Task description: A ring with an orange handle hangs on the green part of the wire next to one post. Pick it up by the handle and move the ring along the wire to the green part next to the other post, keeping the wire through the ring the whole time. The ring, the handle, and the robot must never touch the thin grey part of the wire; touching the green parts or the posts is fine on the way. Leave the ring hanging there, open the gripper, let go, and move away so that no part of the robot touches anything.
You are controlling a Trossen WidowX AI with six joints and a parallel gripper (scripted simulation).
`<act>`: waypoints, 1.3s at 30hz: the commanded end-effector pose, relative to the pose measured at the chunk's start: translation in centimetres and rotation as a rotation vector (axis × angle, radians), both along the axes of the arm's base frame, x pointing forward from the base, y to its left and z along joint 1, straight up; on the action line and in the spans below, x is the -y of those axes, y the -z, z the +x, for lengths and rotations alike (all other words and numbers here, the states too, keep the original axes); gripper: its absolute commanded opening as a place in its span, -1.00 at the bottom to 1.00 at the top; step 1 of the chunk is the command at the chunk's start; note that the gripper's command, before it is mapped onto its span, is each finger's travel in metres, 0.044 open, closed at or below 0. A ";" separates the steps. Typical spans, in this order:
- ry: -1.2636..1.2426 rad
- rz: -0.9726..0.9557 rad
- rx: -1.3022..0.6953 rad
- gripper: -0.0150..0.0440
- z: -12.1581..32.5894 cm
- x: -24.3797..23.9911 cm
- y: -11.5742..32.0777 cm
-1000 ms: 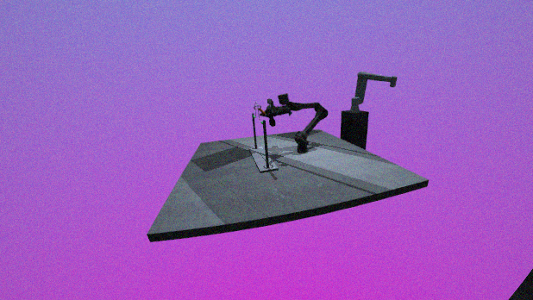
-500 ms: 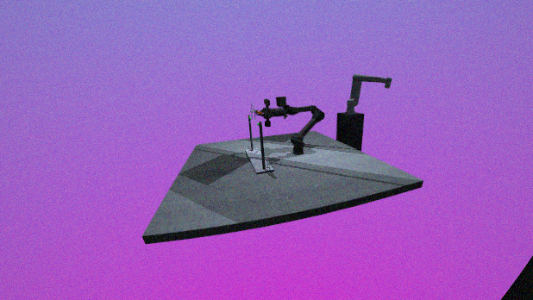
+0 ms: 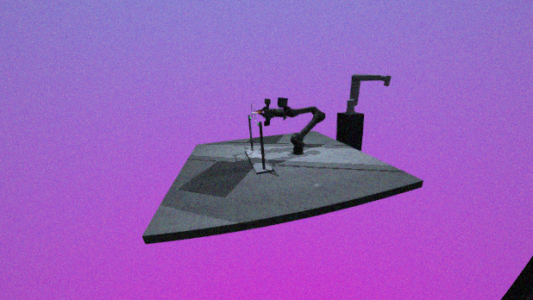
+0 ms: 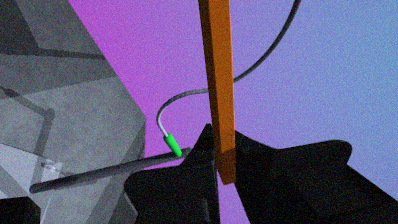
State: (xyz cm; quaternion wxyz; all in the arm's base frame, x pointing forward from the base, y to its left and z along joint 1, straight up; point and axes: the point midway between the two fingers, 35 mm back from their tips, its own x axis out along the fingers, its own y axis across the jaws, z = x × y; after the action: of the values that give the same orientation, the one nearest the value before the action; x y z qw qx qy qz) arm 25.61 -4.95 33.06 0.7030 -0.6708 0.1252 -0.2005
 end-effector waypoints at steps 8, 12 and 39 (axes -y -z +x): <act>0.001 -0.066 0.014 -1.00 -0.2 0.2 0.2; 0.001 -0.046 0.013 -1.00 -0.2 0.2 0.8; -0.002 0.470 -0.014 -1.00 -0.2 -2.0 8.9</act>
State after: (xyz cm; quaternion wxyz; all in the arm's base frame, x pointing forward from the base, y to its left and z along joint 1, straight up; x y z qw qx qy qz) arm 25.42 -3.60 25.46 0.8172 -0.5271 0.1615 -0.1681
